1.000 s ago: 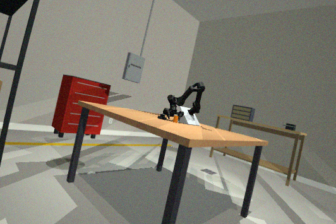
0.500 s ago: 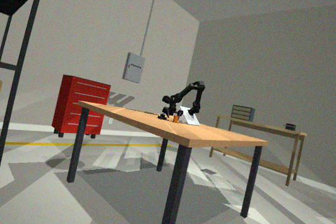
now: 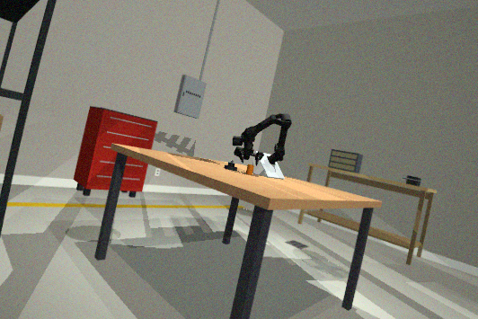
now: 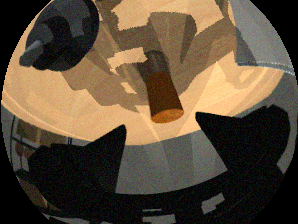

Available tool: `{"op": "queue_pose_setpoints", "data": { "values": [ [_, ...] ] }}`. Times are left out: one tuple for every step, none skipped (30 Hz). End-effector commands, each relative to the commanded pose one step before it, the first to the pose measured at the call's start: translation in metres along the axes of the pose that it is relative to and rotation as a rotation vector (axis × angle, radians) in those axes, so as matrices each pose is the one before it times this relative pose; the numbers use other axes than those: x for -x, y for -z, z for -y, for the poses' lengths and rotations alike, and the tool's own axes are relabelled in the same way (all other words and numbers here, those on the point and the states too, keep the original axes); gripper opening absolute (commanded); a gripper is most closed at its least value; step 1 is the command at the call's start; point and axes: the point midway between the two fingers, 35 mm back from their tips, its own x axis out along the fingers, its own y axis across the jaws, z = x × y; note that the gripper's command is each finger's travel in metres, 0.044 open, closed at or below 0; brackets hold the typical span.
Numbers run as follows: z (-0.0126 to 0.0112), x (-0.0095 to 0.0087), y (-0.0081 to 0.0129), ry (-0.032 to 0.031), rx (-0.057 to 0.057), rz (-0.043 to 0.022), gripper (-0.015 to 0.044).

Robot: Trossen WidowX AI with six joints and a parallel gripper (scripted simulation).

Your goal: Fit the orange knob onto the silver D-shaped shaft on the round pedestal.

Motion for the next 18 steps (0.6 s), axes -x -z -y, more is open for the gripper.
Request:
{"op": "queue_pose_setpoints", "data": {
  "values": [
    [0.00783, 0.02373, 0.05457, -0.0108, -0.0136, -0.04838, 0.044],
    [0.0, 0.0, 0.0, 0.0, 0.0, 0.0, 0.044],
    [0.0, 0.0, 0.0, 0.0, 0.0, 0.0, 0.044],
    [0.0, 0.0, 0.0, 0.0, 0.0, 0.0, 0.044],
    [0.0, 0.0, 0.0, 0.0, 0.0, 0.0, 0.044],
    [0.0, 0.0, 0.0, 0.0, 0.0, 0.0, 0.044],
    [0.0, 0.0, 0.0, 0.0, 0.0, 0.0, 0.044],
    [0.0, 0.0, 0.0, 0.0, 0.0, 0.0, 0.044],
    [0.0, 0.0, 0.0, 0.0, 0.0, 0.0, 0.044],
    [0.0, 0.0, 0.0, 0.0, 0.0, 0.0, 0.044],
    [0.0, 0.0, 0.0, 0.0, 0.0, 0.0, 0.044],
    [0.0, 0.0, 0.0, 0.0, 0.0, 0.0, 0.044],
    [0.0, 0.0, 0.0, 0.0, 0.0, 0.0, 0.044],
    [0.00095, -0.0004, 0.00009, 0.00943, -0.0007, 0.01135, 0.044],
    [0.00267, -0.00107, 0.00017, 0.02655, -0.0021, 0.03537, 0.044],
    [0.0038, -0.00133, -0.00001, 0.03819, -0.0038, 0.06295, 0.044],
    [0.0036, -0.00085, -0.00037, 0.03689, -0.0054, 0.08608, 0.044],
    [0.00221, 0.00016, -0.0006, 0.02314, -0.0067, 0.09172, 0.044]
  ]
}}
